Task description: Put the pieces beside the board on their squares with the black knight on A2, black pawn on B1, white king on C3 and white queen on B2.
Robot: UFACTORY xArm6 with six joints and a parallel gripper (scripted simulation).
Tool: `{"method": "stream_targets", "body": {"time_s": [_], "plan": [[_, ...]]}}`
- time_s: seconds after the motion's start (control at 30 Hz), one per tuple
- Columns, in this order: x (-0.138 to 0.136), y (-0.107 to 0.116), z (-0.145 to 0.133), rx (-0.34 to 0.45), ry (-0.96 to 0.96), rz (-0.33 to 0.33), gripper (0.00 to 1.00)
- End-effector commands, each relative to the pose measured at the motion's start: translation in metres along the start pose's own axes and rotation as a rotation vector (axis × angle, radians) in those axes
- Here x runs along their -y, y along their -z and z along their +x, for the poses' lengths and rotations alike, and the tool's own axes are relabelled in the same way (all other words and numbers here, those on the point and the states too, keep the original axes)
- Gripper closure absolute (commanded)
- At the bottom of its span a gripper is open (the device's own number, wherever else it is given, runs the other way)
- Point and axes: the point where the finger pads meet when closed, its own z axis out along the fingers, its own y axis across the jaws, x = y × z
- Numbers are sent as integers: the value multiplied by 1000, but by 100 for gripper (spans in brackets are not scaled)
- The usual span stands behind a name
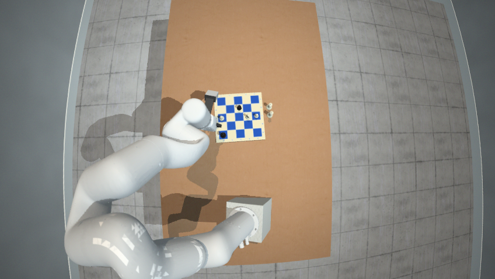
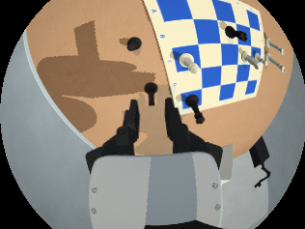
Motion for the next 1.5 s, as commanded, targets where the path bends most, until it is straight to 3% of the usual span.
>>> {"method": "stream_targets", "body": {"time_s": [0.0,0.73,1.47], "plan": [[1,0,1,-3,0,1,63],[1,-31,1,-3,0,1,63],[1,-33,1,-3,0,1,63]]}}
